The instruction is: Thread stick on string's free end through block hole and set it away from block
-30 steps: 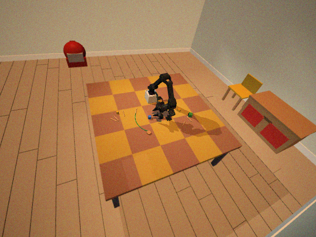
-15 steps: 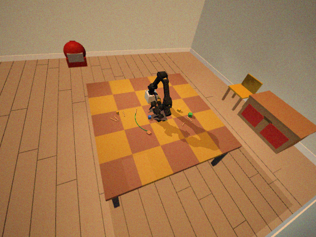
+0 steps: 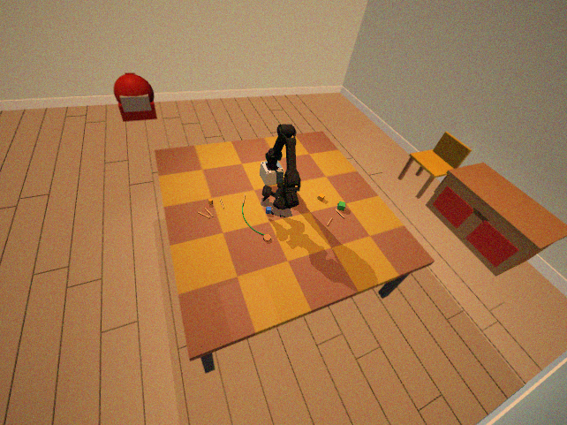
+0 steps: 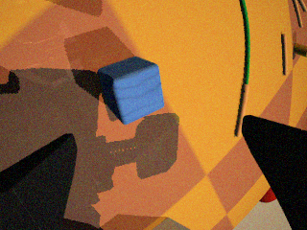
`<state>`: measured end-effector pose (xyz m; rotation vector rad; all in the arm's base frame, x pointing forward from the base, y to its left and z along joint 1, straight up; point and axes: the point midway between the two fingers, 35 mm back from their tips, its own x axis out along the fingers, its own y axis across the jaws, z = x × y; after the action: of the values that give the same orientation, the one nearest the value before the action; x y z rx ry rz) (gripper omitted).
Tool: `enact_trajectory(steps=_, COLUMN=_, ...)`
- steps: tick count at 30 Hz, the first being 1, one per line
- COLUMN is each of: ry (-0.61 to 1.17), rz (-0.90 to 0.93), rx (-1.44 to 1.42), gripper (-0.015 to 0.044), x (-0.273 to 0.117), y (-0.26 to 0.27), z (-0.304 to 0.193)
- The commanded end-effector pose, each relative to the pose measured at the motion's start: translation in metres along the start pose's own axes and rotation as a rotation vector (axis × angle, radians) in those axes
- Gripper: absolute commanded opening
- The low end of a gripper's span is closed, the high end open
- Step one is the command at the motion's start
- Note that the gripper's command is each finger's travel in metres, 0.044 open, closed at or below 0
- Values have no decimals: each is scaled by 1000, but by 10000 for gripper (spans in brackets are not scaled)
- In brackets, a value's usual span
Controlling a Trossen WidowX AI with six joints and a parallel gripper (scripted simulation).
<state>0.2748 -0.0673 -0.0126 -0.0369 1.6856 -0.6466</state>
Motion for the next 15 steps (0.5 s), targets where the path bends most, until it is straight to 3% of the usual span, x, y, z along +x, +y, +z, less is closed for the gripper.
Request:
enact_trajectory(steps=1, ry=-81, rz=207, rx=-686, gripper=440, x=4, y=-10, z=-1)
enact_trajectory(steps=15, ry=-332, rz=283, rx=-1359, gripper=440, x=2, y=-19, z=5)
